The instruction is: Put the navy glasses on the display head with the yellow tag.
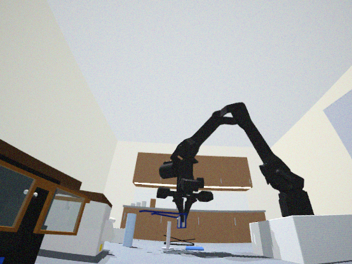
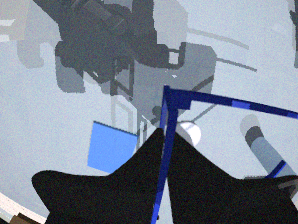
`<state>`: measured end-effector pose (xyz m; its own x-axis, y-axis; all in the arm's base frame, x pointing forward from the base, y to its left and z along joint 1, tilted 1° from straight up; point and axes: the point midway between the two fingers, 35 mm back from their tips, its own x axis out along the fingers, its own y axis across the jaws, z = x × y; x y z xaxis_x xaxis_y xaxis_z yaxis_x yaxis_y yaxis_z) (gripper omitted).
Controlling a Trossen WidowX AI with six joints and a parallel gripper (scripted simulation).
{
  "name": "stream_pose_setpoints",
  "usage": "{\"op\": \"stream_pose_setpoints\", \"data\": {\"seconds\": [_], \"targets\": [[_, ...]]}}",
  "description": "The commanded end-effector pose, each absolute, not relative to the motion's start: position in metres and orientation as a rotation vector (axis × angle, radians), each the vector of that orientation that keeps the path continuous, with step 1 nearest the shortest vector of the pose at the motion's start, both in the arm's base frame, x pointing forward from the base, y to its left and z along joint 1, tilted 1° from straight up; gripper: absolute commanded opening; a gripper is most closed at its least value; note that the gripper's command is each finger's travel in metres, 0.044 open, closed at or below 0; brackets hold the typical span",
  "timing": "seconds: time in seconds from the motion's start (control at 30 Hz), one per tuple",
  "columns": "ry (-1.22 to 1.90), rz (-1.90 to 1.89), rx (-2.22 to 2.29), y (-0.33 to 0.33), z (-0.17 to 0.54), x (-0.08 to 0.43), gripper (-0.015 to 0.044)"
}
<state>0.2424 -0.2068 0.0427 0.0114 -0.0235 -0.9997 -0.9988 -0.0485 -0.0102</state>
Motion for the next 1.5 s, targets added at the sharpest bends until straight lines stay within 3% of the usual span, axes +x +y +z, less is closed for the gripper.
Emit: {"op": "stream_pose_setpoints", "data": {"seconds": [0.0, 1.47], "targets": [[1.2, 1.233, -1.268, -0.206, 0.02, 0.24, 0.0], [1.199, 1.235, -1.266, -0.19, 0.018, 0.223, 0.0]]}}
